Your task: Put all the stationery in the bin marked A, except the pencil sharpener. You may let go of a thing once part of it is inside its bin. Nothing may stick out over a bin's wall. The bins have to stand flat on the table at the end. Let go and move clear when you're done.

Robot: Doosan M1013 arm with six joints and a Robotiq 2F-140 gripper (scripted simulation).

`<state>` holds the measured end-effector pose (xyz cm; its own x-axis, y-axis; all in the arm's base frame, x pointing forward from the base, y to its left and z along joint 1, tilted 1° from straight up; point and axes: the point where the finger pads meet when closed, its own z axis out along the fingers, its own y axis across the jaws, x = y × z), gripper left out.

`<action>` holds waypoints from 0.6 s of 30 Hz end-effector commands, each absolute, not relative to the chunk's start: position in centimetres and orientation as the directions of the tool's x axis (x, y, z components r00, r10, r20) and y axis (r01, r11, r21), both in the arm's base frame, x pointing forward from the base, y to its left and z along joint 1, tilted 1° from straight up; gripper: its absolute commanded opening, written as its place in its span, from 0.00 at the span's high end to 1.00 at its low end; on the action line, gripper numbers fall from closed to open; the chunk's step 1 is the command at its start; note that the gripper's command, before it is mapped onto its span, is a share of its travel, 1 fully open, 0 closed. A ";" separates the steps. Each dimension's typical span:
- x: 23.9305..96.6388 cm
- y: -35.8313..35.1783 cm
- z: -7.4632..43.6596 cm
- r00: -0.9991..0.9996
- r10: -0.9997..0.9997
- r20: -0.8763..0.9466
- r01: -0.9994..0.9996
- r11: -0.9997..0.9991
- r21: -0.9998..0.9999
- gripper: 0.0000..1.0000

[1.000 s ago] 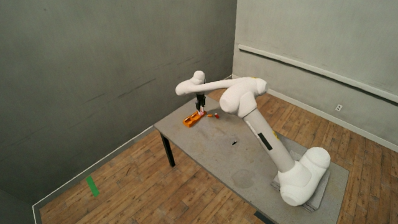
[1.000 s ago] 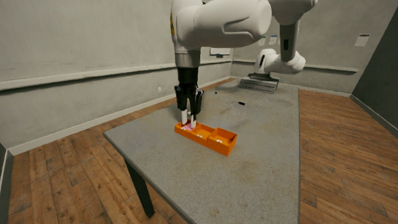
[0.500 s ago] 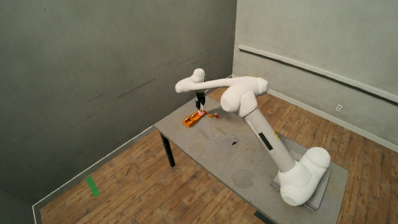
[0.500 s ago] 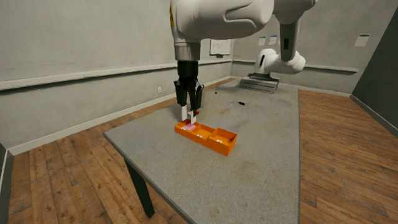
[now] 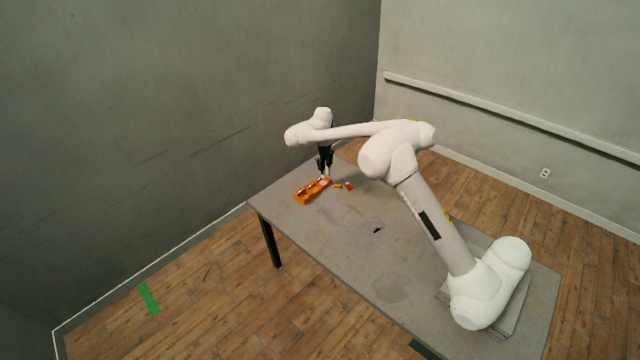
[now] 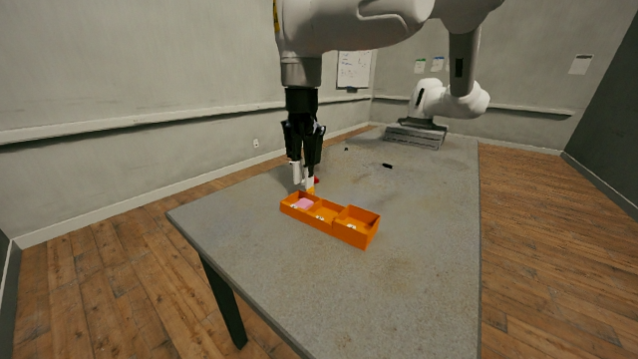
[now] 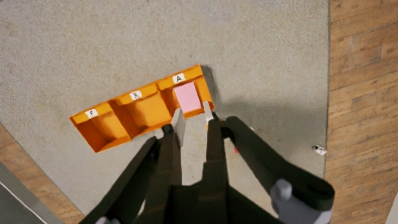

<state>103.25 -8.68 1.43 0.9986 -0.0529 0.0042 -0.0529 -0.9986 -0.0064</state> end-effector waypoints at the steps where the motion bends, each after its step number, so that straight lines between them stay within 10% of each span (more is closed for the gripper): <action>1: 100.4 -10.5 1.6 0.978 -0.208 0.007 -0.208 -0.978 -0.006 0.69; 18: 90.7 -16.6 2.0 0.882 -0.472 0.006 -0.472 -0.882 -0.008 0.69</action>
<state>92.25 -15.60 1.83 0.8828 -0.4697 0.0010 -0.4697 -0.8828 -0.0063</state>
